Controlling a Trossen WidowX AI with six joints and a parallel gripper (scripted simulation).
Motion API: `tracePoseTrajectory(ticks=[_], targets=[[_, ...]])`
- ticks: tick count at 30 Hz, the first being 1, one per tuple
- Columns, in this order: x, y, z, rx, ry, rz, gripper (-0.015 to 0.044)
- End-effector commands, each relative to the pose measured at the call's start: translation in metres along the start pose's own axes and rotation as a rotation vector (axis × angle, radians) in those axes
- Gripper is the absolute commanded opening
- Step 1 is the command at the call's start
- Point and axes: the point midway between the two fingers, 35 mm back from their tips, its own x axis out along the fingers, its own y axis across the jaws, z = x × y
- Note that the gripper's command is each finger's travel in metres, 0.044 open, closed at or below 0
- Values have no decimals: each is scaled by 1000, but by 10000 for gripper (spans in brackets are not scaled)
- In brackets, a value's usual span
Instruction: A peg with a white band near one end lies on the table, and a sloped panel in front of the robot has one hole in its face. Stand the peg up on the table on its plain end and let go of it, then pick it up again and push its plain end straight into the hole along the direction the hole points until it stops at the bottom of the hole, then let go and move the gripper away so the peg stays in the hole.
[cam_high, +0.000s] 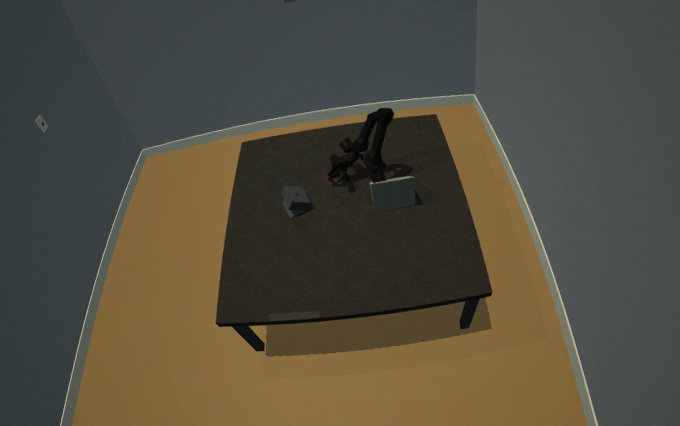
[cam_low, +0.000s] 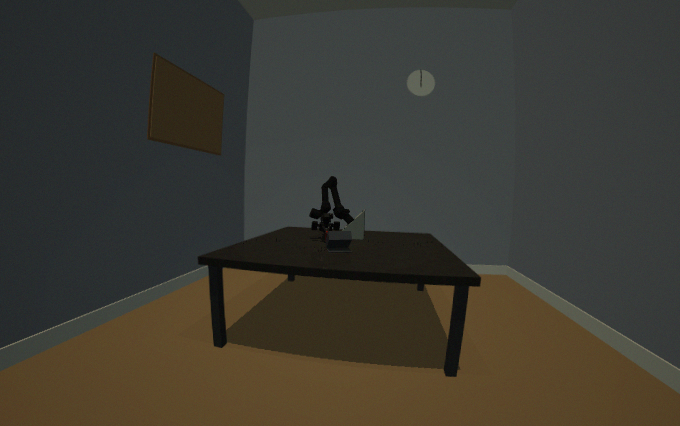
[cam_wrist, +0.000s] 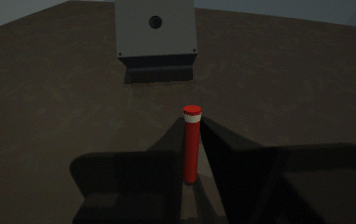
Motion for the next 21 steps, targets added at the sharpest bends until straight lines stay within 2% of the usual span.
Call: tracePoseTrajectory(ticks=[1, 21], targets=[[-3, 3, -2, 0, -37, 4, 49], [-14, 3, -10, 0, -210, 6, 49]])
